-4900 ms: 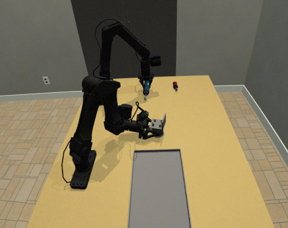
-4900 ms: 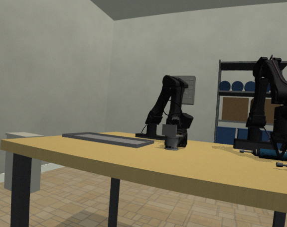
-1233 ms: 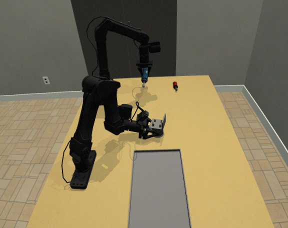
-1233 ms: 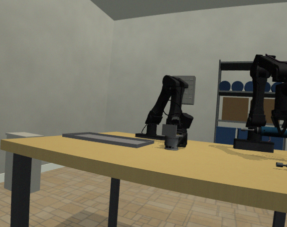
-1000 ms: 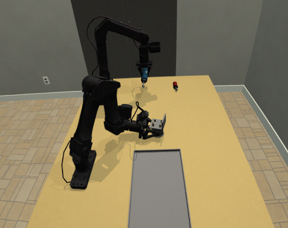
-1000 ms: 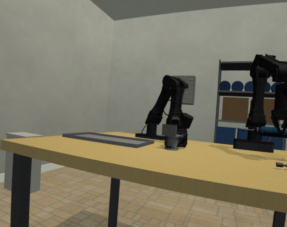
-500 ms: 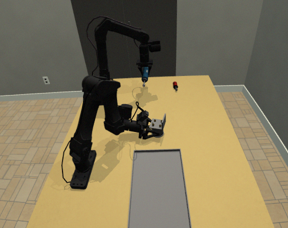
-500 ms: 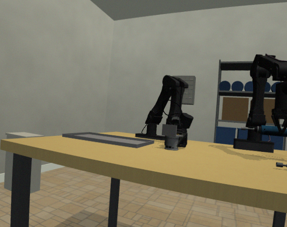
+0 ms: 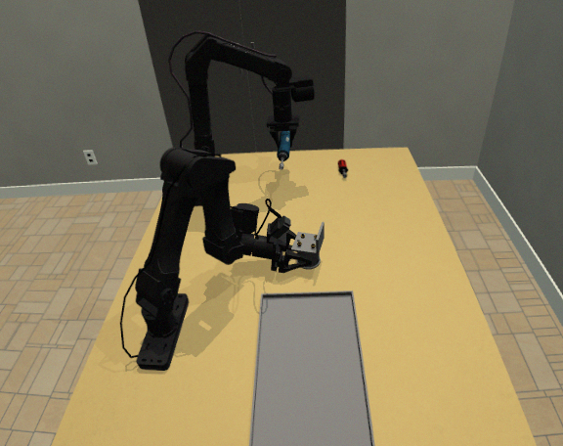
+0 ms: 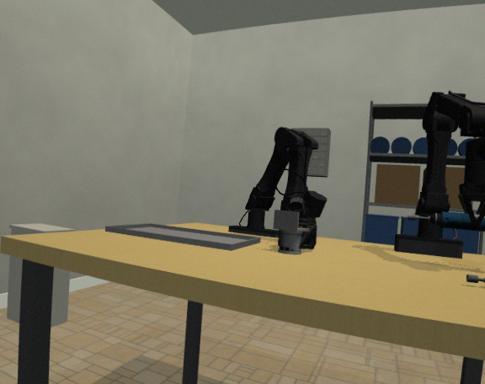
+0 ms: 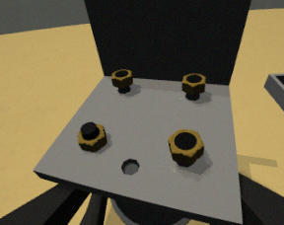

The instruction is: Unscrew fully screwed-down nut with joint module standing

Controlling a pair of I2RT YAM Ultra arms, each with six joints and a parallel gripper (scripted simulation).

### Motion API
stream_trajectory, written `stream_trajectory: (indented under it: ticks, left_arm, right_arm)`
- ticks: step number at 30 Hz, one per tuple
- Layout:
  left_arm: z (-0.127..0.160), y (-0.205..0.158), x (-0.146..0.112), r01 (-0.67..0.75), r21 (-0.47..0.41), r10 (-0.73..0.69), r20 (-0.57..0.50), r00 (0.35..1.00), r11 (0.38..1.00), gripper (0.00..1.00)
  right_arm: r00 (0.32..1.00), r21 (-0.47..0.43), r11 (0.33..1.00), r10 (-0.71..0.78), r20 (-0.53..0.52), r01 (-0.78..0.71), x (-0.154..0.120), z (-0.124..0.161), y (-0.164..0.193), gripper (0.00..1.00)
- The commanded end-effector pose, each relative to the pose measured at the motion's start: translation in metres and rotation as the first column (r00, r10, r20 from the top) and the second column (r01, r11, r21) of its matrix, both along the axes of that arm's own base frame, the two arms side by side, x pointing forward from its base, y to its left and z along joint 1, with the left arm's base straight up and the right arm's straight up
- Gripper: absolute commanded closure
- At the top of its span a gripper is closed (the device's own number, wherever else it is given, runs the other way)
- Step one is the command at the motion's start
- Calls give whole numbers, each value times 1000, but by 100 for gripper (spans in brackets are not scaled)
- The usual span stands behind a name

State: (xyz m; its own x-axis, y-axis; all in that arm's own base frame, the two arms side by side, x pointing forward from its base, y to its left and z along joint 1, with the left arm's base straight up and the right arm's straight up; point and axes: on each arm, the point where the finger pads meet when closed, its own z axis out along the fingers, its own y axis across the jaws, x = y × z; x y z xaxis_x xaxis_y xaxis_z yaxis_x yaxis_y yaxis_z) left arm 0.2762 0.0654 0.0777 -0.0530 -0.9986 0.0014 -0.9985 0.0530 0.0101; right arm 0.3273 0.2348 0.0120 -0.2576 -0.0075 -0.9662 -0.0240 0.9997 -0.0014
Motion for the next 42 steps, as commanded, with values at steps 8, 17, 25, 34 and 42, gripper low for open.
stream_trajectory:
  ticks: [8,17,25,34,42]
  left_arm:
    - [21,0,11,15,17,-16,63,998,1000,58]
    - [22,0,14,17,16,-18,72,997,1000,58]
    - [22,0,14,17,16,-18,72,997,1000,58]
    - [23,1,17,13,17,-14,88,996,1000,58]
    - [23,1,17,13,17,-14,88,996,1000,58]
  right_arm:
    - [1000,-2,1000,3,-11,-3,2,-3,2,41]
    - [1000,-2,1000,3,-11,-3,2,-3,2,41]
    - [1000,-2,1000,3,-11,-3,2,-3,2,41]
    - [1000,-2,1000,3,-11,-3,2,-3,2,41]
    - [1000,-2,1000,3,-11,-3,2,-3,2,41]
